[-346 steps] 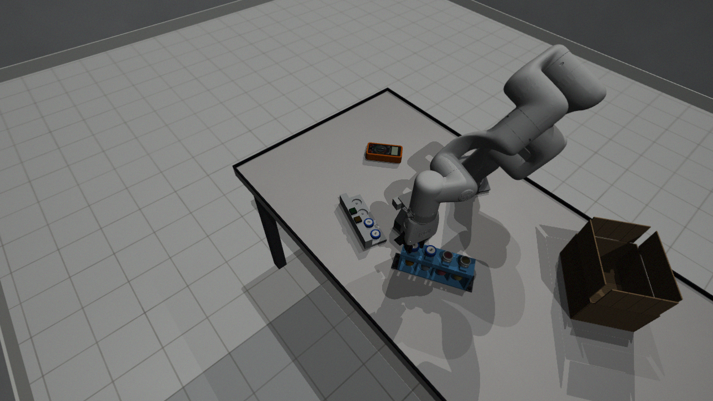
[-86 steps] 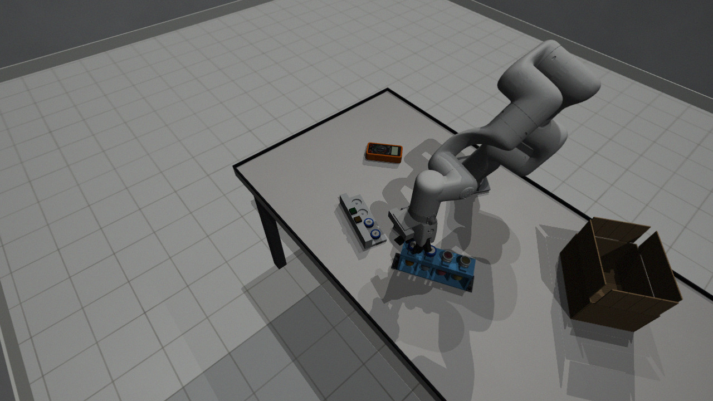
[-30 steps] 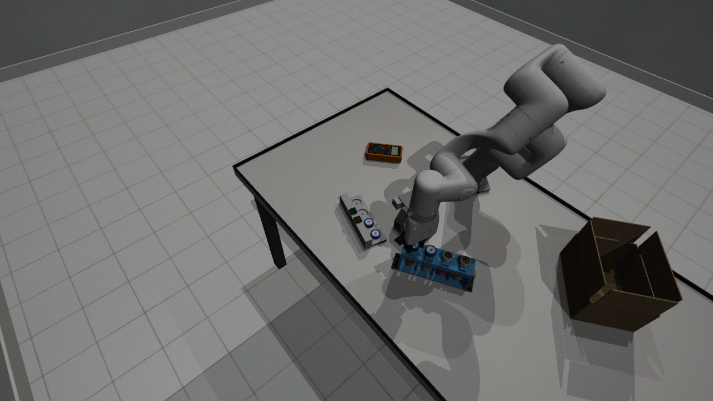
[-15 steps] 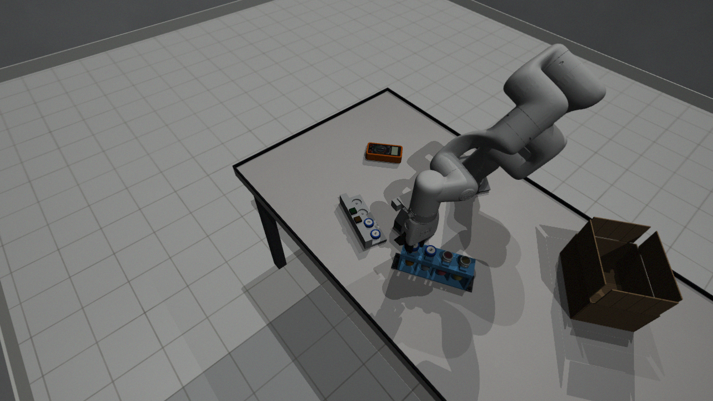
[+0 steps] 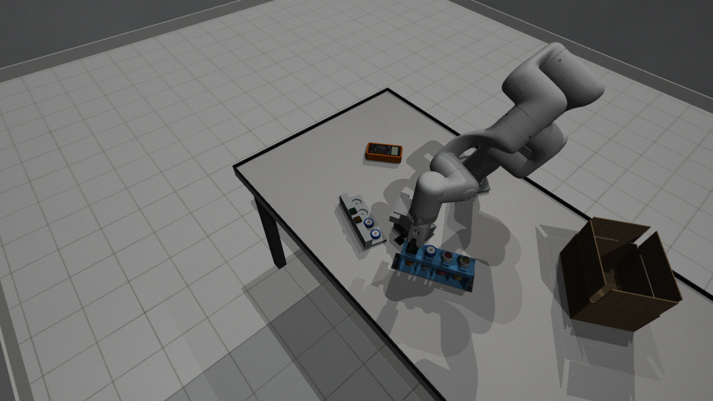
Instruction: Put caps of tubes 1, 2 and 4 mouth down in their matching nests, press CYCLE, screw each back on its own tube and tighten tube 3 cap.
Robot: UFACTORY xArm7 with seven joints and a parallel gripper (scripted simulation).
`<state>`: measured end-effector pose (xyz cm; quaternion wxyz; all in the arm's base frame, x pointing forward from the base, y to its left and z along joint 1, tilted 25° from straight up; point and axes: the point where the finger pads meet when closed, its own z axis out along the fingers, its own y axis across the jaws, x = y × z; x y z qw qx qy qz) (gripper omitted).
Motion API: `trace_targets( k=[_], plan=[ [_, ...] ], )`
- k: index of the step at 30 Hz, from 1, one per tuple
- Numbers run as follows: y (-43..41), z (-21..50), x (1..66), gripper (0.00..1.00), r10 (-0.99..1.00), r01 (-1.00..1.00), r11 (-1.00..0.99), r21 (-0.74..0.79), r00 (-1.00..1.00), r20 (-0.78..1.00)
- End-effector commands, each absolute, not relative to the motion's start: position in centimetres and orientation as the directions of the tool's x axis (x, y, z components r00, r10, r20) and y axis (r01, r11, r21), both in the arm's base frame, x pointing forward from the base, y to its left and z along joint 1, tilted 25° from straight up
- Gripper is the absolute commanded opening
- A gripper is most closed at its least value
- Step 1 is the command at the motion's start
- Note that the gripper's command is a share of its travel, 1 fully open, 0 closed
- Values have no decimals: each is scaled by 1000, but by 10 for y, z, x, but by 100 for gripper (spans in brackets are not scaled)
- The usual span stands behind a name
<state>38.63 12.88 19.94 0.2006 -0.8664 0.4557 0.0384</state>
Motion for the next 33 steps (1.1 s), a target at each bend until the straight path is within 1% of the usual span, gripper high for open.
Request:
trace_targets(
  k=[1,3,5,10,15,24,25,33],
  plan=[
    [128,201,388,0,-606,-618,-684,-387,777,-170],
    [128,201,388,0,-535,-537,-741,-402,835,-131],
    [128,201,388,0,-535,-537,-741,-402,835,-131],
    [128,201,388,0,-334,-314,-851,-422,942,-27],
    [128,201,388,0,-114,-71,-907,-415,990,78],
    [128,201,388,0,-95,-51,-909,-414,992,87],
    [128,201,388,46,-95,-51,-909,-414,992,87],
    [128,201,388,46,-96,-51,-909,-413,992,87]
  ],
)
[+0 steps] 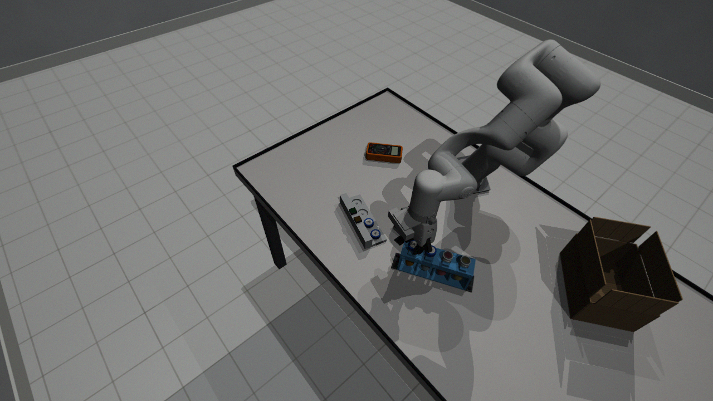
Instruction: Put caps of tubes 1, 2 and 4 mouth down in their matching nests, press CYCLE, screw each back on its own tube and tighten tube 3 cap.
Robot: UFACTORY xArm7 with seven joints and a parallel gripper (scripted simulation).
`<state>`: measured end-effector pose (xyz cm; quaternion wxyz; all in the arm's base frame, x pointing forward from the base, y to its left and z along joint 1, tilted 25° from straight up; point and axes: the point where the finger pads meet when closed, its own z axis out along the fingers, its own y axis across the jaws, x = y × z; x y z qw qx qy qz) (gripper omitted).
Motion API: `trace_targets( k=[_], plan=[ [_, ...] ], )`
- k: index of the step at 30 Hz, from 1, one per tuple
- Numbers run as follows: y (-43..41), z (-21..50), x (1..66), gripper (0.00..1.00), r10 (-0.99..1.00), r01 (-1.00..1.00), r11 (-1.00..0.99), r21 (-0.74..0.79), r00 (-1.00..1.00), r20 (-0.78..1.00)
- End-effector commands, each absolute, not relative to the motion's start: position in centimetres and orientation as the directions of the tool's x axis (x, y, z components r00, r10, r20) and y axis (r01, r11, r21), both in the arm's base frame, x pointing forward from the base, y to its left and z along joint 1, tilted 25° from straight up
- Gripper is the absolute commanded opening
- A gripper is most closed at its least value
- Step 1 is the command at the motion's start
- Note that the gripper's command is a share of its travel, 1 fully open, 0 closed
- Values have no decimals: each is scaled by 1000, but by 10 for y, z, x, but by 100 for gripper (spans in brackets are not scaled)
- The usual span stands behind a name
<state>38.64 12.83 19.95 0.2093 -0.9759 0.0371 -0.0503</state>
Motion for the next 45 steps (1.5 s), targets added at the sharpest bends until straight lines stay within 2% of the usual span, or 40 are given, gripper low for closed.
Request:
trace_targets(
  k=[1,2,4,6,7,9,19,24,30,31,45],
  plan=[
    [128,201,388,46,-95,-51,-909,-413,992,87],
    [128,201,388,46,-95,-51,-909,-413,992,87],
    [128,201,388,46,-244,-214,-881,-422,970,17],
    [128,201,388,46,-244,-214,-881,-422,970,17],
    [128,201,388,46,-317,-294,-857,-422,948,-18],
    [128,201,388,46,-444,-436,-799,-415,892,-83],
    [128,201,388,46,-766,-803,-497,-329,584,-268],
    [128,201,388,46,-835,-884,-372,-282,452,-315],
    [128,201,388,46,-835,-884,-372,-282,452,-315],
    [128,201,388,0,-835,-884,-372,-282,452,-315],
    [128,201,388,0,-835,-884,-372,-282,452,-315]
  ],
)
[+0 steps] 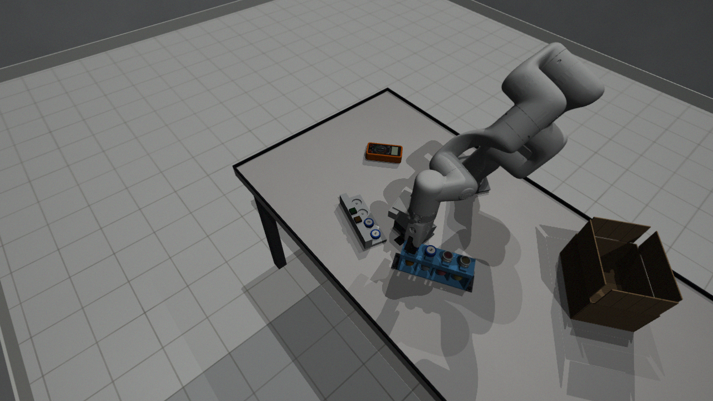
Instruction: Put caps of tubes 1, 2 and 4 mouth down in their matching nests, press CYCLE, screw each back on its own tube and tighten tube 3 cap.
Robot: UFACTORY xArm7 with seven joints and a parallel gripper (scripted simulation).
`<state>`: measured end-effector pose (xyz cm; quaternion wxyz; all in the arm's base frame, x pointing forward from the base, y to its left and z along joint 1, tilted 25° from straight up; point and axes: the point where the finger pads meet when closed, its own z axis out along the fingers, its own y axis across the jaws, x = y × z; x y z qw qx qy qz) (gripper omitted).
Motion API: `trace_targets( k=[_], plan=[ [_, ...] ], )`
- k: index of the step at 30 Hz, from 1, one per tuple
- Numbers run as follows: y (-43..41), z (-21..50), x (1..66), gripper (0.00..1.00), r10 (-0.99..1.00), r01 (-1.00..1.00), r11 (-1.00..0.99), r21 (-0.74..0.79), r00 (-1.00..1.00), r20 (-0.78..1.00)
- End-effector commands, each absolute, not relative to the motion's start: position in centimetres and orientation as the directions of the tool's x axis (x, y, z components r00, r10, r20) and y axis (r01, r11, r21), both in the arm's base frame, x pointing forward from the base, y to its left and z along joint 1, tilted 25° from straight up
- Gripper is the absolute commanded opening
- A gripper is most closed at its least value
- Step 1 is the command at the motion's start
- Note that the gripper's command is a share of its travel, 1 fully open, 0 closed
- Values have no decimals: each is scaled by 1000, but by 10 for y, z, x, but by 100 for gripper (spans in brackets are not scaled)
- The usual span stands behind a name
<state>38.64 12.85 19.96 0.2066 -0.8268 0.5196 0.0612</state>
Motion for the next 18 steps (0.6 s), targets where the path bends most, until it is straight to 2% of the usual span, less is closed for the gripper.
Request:
trace_targets(
  k=[1,10,18],
  plan=[
    [128,201,388,0,-815,-860,-414,-297,496,-300],
    [128,201,388,0,-554,-559,-727,-398,821,-141],
    [128,201,388,0,-537,-540,-740,-402,834,-132]
  ],
)
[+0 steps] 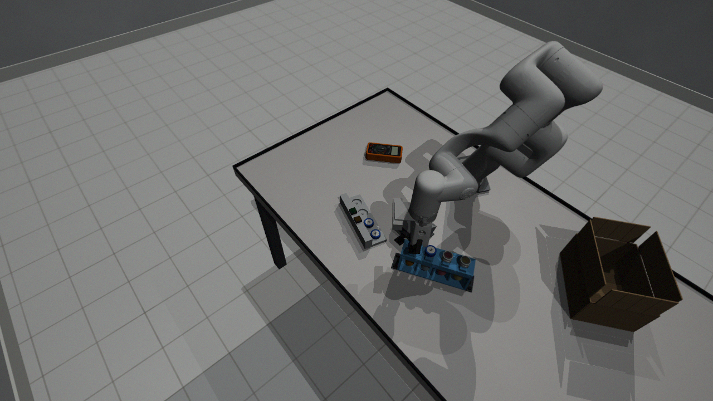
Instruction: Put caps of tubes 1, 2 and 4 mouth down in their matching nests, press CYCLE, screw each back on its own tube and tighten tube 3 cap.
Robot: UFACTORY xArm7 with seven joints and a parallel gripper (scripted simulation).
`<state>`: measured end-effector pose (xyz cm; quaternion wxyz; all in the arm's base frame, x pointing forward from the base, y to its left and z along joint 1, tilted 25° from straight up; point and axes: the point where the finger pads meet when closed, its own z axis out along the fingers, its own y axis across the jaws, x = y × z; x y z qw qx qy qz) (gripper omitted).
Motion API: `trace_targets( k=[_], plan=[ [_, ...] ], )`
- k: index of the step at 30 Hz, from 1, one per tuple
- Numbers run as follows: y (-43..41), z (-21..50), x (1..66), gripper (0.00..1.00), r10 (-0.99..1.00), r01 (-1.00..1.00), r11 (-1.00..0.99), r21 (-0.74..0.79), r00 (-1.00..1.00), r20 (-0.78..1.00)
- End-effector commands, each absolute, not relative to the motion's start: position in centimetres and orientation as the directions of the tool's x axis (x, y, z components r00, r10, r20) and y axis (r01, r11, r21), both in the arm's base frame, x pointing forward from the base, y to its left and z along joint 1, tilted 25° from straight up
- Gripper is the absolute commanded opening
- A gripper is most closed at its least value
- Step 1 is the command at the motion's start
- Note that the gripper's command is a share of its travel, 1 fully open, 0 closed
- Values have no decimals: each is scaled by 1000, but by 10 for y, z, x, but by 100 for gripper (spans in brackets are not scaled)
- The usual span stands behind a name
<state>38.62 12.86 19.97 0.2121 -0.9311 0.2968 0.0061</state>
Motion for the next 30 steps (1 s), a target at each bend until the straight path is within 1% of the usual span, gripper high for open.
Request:
trace_targets(
  k=[1,13,16,17,30],
  plan=[
    [128,201,388,46,-537,-540,-740,-402,834,-132],
    [128,201,388,46,-537,-540,-740,-402,834,-132],
    [127,203,388,46,-703,-729,-584,-357,674,-227],
    [127,203,388,46,-710,-737,-576,-354,665,-231],
    [125,208,387,46,-710,-737,-576,-354,665,-231]
  ],
)
